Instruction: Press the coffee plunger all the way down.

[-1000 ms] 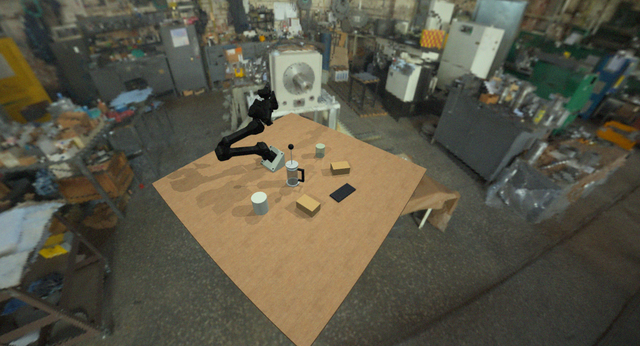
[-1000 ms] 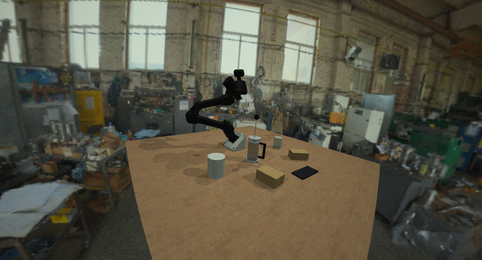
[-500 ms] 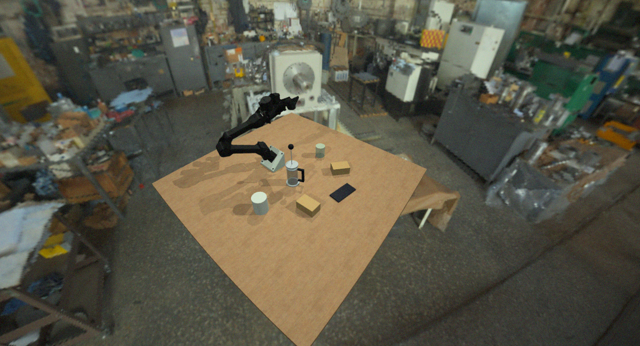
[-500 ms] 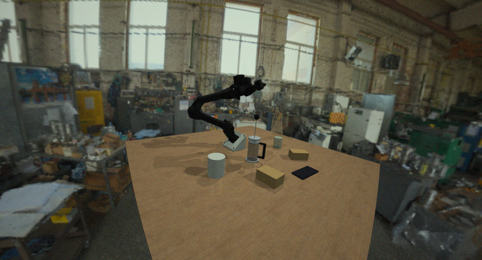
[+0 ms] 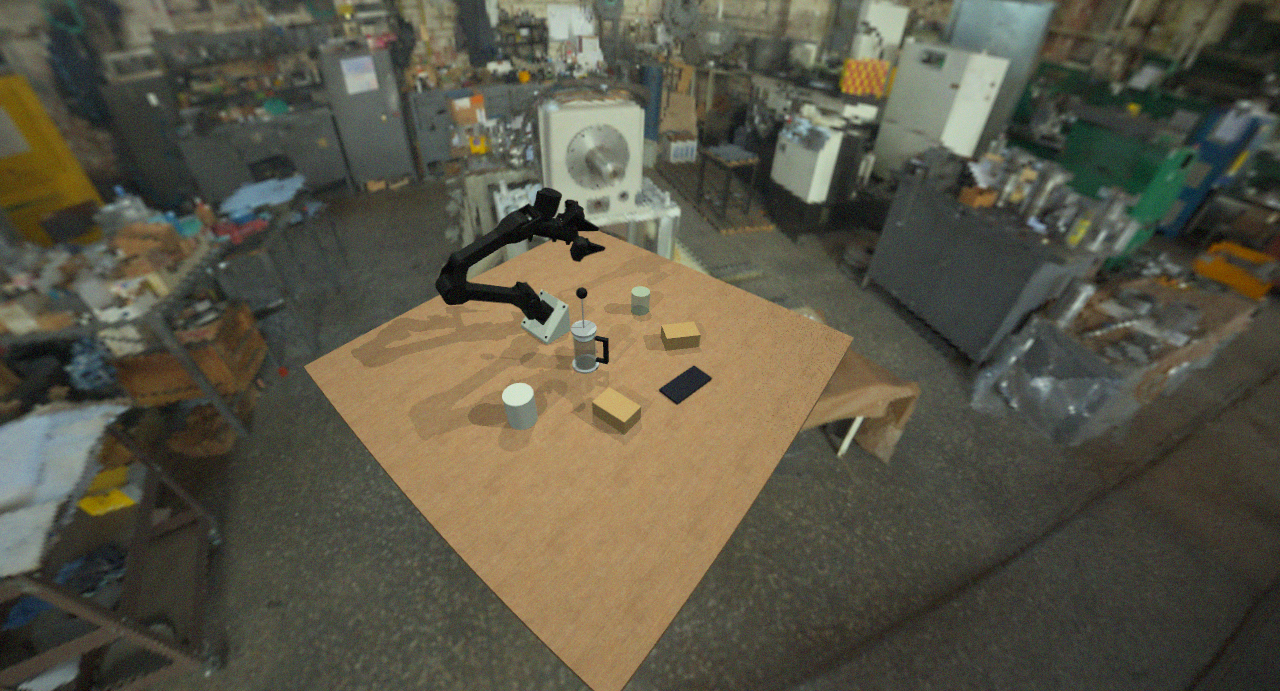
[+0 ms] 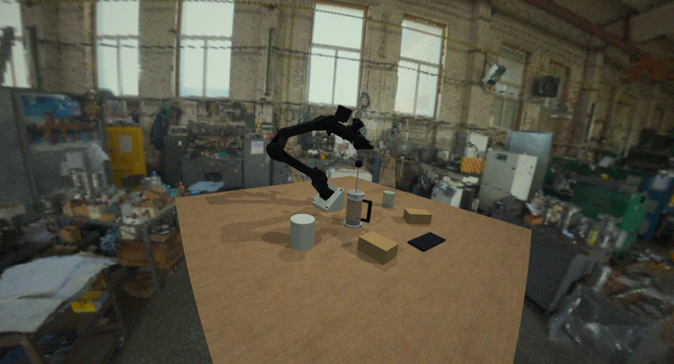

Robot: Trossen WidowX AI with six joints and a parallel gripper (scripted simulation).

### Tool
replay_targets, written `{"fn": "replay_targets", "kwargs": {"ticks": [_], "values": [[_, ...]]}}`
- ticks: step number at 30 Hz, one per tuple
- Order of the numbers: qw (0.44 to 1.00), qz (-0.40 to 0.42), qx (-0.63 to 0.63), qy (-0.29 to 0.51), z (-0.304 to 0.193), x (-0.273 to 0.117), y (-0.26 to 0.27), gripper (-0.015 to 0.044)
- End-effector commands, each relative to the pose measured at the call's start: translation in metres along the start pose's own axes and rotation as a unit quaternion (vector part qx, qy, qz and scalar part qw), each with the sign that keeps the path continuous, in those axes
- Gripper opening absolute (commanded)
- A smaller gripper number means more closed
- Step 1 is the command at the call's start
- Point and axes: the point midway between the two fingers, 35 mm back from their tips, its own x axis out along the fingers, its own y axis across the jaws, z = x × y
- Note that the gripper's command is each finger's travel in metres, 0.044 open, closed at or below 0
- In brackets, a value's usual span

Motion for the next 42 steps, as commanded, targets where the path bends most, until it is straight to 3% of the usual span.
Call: {"fn": "replay_targets", "kwargs": {"ticks": [1,8,14,23,42], "values": [[0.938,-0.321,0.124,0.042,-0.024,-0.042,-0.079,0.0440],[0.896,-0.427,0.122,-0.020,-0.010,-0.074,-0.103,0.0440],[0.874,-0.468,0.109,-0.073,0.004,-0.095,-0.113,0.0440],[0.859,-0.490,0.150,-0.011,-0.046,-0.073,-0.125,0.0440],[0.855,-0.496,0.151,-0.002,-0.048,-0.062,-0.139,0.0440]]}}
